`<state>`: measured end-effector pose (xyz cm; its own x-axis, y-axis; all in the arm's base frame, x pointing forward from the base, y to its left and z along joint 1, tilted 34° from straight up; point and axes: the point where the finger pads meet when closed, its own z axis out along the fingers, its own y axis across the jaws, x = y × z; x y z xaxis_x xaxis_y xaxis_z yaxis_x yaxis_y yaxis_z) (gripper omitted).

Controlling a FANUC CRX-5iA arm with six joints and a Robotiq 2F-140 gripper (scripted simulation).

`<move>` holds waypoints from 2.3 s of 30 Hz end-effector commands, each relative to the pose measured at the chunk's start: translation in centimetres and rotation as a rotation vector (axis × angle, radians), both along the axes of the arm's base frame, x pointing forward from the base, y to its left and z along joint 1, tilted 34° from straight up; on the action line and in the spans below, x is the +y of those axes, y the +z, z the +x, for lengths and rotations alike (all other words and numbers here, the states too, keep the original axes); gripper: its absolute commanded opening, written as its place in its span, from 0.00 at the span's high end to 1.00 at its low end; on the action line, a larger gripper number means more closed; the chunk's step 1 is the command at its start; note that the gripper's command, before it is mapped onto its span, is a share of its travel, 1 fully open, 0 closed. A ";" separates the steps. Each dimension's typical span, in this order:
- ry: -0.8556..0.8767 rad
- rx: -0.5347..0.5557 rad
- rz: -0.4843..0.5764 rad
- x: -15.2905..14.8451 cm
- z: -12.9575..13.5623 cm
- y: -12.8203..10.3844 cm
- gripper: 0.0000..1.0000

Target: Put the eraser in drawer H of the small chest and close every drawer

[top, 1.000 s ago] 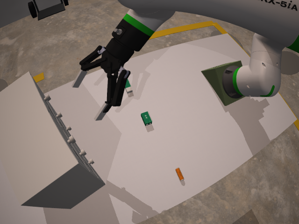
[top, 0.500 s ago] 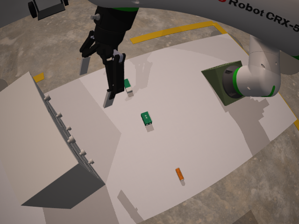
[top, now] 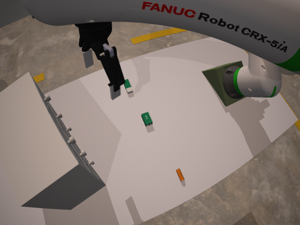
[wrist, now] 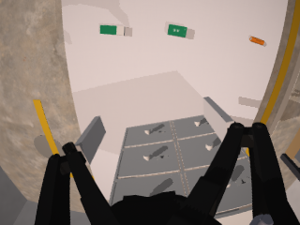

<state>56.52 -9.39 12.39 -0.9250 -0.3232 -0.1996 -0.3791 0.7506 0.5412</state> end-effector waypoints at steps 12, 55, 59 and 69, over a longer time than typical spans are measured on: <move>0.033 0.045 -0.018 -0.4 -0.4 0.3 0.00; 0.033 0.045 -0.018 4.5 -2.8 3.8 0.00; 0.033 0.045 -0.018 7.4 -4.3 5.9 0.00; 0.033 0.045 -0.018 11.3 -6.3 8.8 0.00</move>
<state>50.55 1.23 20.63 -0.9213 -0.3579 -0.1519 -0.3800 0.7465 0.5462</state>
